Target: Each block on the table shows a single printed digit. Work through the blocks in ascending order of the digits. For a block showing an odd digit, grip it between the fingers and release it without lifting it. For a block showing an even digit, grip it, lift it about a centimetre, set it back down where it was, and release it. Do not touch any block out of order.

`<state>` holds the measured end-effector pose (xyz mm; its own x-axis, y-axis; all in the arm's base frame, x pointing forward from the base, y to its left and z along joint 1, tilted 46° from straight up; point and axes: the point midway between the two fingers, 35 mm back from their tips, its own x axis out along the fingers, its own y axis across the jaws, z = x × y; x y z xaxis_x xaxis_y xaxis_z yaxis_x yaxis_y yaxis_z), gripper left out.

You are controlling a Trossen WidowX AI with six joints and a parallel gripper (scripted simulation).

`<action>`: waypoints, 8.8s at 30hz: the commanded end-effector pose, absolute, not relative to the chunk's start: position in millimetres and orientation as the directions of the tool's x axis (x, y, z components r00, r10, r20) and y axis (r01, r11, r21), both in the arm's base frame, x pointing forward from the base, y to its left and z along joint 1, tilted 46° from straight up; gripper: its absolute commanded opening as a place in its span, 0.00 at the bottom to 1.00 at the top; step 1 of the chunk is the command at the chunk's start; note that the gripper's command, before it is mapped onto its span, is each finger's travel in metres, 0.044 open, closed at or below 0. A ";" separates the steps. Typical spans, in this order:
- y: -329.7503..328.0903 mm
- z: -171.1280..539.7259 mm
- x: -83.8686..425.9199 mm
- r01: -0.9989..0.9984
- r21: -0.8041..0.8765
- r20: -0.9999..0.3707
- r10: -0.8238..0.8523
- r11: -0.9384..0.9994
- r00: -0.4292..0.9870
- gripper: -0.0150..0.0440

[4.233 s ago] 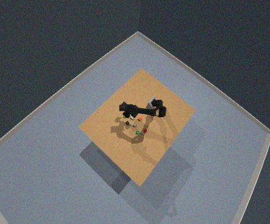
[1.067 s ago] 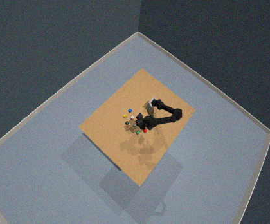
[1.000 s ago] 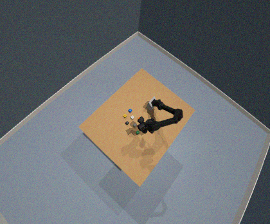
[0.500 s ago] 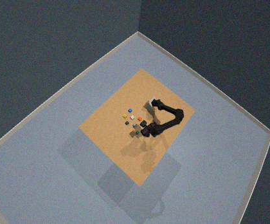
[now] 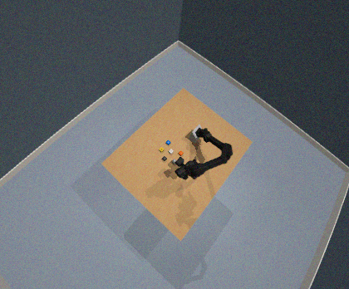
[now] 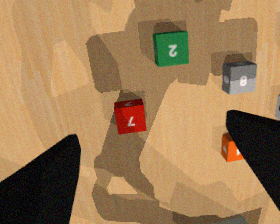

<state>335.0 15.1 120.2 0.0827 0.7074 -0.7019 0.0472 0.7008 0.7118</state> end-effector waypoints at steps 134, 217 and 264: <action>-50.3 -73.3 260.8 0.058 0.707 -0.707 0.704 0.704 0.072 0.93; -34.3 -88.9 262.4 0.058 0.708 -0.706 0.705 0.704 0.072 0.46; -105.8 -19.0 255.7 0.060 0.705 -0.710 0.701 0.707 0.071 0.67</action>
